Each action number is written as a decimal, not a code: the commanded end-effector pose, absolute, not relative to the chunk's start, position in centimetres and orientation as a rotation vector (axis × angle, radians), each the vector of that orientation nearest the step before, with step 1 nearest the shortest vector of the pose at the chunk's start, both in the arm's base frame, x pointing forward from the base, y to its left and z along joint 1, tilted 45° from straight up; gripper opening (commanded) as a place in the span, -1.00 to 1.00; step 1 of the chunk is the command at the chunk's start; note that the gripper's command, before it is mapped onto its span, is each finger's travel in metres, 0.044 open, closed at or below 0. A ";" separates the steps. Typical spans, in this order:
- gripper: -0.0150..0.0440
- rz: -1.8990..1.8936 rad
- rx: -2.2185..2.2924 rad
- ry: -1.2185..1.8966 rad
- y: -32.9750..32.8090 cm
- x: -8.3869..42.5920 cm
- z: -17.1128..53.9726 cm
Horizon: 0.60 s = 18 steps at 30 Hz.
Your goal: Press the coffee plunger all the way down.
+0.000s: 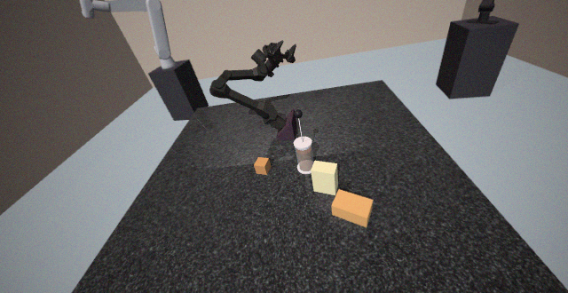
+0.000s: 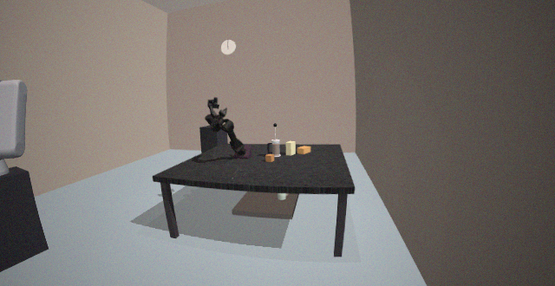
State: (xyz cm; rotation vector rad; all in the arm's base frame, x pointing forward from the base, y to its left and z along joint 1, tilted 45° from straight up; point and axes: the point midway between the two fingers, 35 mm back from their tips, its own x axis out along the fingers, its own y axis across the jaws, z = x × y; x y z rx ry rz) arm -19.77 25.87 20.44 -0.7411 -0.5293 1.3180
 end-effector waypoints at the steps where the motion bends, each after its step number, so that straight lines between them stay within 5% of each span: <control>1: 0.95 1.316 -0.743 -0.528 26.0 -19.7 20.4; 9: 1.00 1.284 -0.789 -0.418 30.6 -17.2 19.3; 18: 1.00 0.980 -0.927 -0.089 37.0 -4.8 17.4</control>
